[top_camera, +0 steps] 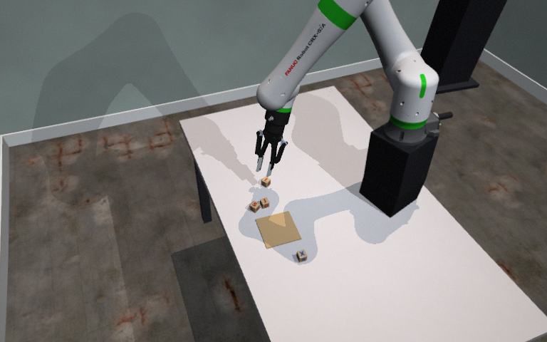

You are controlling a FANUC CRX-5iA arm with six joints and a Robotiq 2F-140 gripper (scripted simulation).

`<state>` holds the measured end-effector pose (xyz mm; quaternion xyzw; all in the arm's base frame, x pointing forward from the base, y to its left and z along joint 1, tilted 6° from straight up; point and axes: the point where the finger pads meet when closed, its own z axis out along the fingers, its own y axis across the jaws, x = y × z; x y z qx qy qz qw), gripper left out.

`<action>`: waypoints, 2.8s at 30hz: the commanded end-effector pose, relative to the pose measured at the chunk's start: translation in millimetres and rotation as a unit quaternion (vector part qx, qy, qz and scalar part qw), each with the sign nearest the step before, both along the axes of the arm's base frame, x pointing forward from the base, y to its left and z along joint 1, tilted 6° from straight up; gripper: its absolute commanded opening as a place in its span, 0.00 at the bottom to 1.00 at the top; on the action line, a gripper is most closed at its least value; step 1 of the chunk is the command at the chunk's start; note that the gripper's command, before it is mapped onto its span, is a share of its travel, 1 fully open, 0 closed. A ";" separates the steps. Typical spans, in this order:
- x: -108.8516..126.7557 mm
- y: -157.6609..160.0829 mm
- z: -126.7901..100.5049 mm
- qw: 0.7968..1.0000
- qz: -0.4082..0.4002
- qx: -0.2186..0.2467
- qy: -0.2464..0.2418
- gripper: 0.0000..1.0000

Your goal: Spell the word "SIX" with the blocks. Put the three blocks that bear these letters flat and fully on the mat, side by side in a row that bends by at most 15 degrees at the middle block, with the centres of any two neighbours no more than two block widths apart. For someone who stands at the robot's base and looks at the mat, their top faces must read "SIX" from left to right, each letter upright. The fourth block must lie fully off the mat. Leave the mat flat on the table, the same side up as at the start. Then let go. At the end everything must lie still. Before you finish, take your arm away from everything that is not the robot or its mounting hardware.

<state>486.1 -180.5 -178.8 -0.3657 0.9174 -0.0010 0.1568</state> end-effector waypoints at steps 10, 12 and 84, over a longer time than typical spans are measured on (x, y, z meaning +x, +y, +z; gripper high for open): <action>-0.5 3.5 5.9 0.991 -0.018 -0.080 0.103 0.28; -0.5 3.5 5.9 0.991 -0.018 -0.080 0.103 0.28; -5.6 0.0 9.9 0.754 0.623 -0.188 0.091 1.00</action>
